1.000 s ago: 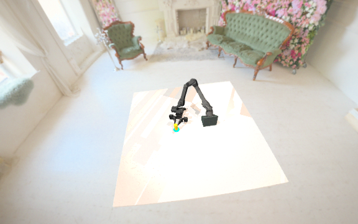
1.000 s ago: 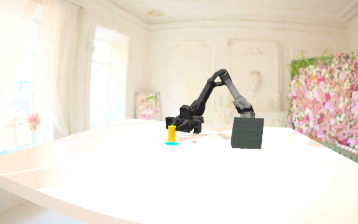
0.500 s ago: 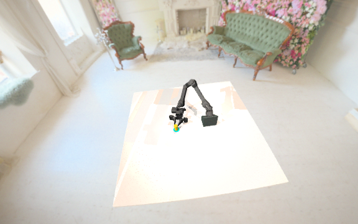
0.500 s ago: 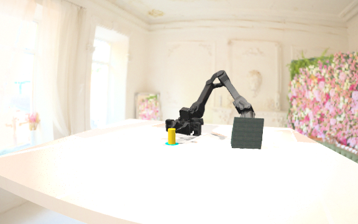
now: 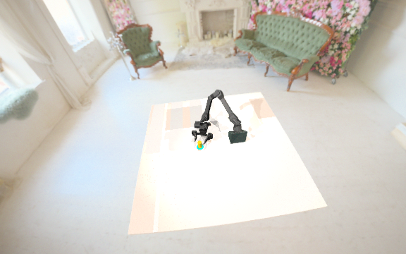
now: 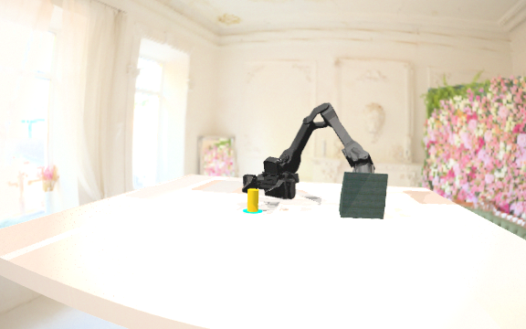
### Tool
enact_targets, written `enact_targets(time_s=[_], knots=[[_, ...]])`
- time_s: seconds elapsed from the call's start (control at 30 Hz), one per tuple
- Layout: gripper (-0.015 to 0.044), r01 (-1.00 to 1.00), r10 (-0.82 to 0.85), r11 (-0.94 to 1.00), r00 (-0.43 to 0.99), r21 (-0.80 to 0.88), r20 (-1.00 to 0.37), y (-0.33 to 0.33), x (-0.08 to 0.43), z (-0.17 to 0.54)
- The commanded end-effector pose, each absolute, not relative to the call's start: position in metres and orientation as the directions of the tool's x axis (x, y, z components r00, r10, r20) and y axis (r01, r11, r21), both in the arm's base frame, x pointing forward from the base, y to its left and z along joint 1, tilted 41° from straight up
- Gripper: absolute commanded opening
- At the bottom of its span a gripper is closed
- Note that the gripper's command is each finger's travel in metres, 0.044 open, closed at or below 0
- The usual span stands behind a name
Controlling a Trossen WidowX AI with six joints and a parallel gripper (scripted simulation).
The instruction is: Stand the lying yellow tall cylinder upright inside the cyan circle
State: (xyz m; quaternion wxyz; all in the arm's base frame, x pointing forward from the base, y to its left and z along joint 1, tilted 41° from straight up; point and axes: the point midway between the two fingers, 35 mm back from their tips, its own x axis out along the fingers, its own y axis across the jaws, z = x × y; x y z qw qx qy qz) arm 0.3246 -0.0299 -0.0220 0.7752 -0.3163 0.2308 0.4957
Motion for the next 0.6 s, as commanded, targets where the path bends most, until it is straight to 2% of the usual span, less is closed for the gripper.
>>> enact_targets(time_s=[0.0, 0.43, 0.57], knots=[[0.0400, -0.915, 0.624, 0.306, 0.401, -0.263, -0.671, -0.020, 0.326, -0.011], [0.0400, -0.916, 0.627, 0.305, 0.400, -0.262, -0.669, 0.030, 0.325, 0.042], [0.0400, -0.939, 0.496, 0.334, 0.248, -0.081, -0.832, 0.041, 0.330, 0.024]])
